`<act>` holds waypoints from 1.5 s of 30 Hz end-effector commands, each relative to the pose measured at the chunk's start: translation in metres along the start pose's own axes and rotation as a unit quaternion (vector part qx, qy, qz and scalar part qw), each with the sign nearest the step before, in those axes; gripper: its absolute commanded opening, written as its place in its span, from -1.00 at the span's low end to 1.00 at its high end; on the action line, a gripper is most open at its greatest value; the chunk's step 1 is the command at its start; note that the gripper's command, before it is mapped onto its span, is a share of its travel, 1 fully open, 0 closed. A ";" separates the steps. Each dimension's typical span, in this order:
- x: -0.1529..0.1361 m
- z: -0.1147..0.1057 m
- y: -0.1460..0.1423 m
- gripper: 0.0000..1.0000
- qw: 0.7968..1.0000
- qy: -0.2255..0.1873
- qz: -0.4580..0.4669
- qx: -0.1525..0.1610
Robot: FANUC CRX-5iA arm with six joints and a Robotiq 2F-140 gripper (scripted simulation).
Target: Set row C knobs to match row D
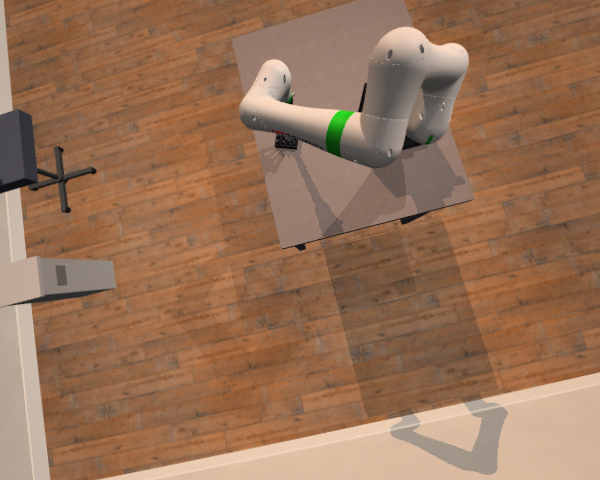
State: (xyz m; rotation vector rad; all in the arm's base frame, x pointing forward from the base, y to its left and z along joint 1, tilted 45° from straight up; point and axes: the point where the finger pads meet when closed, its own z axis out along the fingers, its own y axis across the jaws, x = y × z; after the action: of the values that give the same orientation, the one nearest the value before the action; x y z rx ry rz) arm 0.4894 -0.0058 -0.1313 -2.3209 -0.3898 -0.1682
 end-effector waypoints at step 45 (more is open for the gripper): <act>0.000 0.000 0.000 -0.90 0.931 -0.001 0.365 -0.001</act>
State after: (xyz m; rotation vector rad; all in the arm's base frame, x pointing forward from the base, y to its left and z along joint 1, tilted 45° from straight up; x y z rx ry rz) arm 0.4895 -0.0059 -0.1313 -2.3081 0.4767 0.1968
